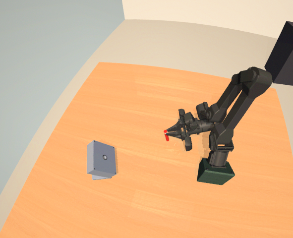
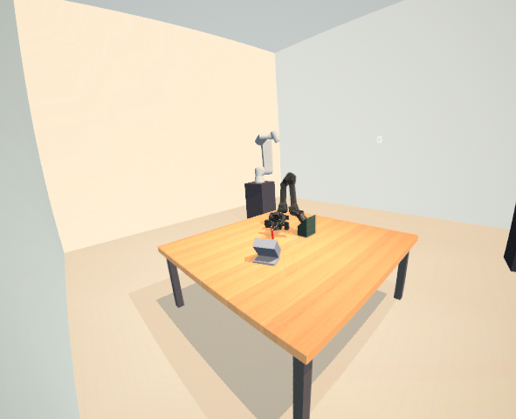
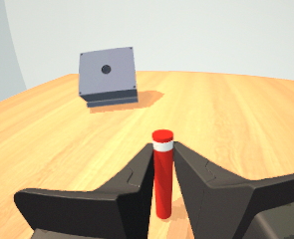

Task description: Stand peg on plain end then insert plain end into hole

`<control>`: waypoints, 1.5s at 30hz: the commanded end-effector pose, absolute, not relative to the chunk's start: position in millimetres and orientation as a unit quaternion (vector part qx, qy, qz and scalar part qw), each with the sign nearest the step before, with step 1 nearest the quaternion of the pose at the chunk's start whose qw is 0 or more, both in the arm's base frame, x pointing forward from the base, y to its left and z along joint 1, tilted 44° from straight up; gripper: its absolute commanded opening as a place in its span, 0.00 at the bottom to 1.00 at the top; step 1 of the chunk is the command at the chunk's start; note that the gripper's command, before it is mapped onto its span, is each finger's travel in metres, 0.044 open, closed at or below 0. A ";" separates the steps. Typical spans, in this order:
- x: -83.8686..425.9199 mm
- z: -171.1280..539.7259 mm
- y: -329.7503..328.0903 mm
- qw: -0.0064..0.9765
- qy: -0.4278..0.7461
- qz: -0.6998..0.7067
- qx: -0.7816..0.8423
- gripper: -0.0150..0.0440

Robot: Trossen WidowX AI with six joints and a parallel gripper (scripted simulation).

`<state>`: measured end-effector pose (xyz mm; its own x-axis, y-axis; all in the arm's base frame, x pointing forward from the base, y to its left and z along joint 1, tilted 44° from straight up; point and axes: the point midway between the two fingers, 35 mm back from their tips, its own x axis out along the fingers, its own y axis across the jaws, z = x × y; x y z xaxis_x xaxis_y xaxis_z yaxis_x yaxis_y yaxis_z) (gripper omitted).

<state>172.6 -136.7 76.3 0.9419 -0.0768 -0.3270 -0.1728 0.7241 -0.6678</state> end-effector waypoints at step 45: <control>164.9 70.8 -141.4 0.913 0.151 0.039 -0.376 0.34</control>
